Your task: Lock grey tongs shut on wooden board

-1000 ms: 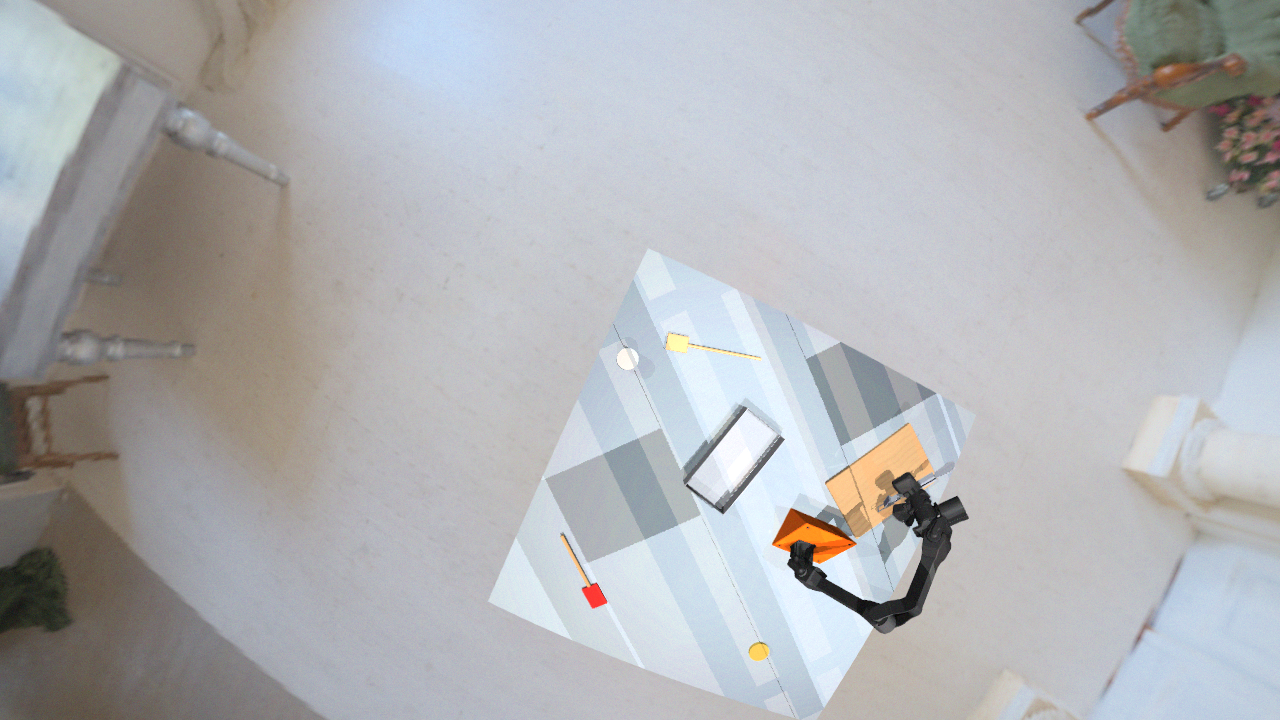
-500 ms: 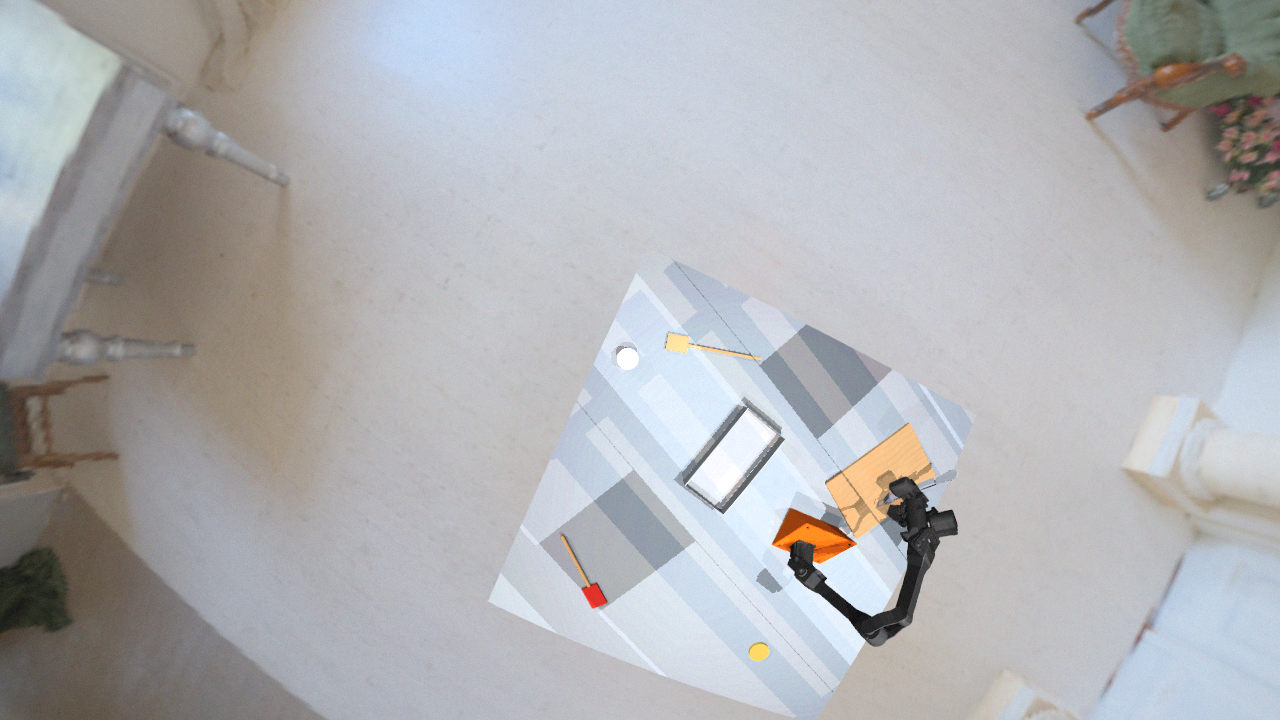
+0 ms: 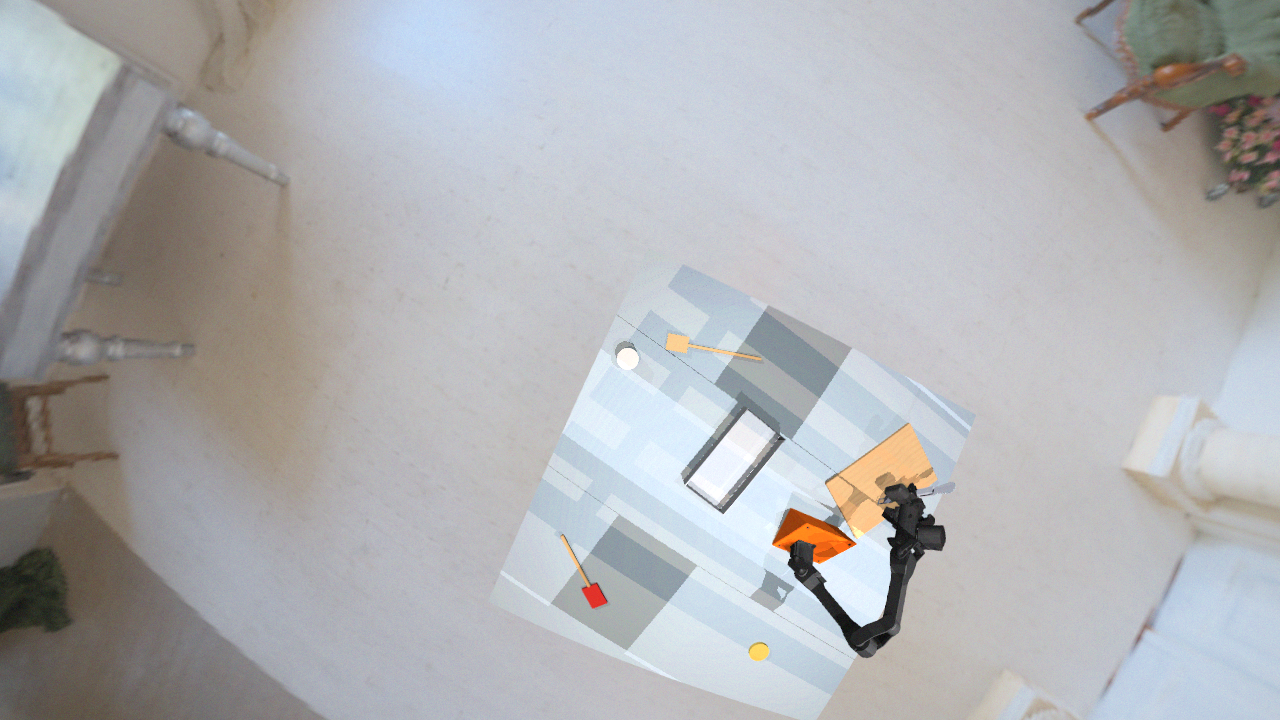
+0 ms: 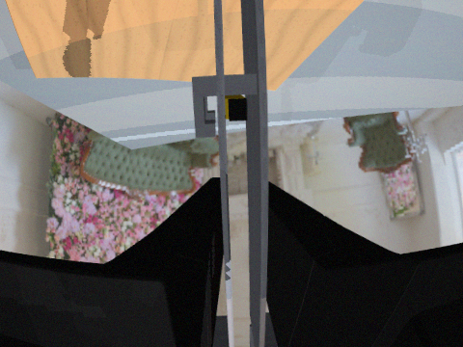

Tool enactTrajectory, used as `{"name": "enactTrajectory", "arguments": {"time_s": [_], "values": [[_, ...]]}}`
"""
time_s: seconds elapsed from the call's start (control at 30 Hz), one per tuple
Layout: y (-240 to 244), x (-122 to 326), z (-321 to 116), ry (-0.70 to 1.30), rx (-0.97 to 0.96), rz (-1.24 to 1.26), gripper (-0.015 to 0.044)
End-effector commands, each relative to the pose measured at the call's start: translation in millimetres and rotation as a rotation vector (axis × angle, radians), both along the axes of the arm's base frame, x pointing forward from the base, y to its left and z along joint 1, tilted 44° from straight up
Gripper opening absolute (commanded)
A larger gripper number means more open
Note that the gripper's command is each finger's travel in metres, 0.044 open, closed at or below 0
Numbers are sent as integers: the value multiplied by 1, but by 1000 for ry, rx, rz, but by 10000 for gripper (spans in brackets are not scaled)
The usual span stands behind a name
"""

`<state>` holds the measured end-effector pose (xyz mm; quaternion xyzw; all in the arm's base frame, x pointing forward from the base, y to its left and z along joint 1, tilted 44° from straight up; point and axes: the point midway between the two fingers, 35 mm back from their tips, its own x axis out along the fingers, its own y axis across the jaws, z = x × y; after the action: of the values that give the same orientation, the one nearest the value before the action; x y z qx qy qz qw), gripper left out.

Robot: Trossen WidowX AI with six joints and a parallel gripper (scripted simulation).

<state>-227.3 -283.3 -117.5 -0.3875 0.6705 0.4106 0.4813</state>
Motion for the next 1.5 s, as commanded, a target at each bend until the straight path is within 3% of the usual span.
{"name": "enactTrajectory", "arguments": {"time_s": [0.0,0.57,1.47], "values": [[-1,0,10,32,-63,19,-150],[11,11,39,159,-261,86,-150],[12,12,40,160,-263,86,-150]]}}
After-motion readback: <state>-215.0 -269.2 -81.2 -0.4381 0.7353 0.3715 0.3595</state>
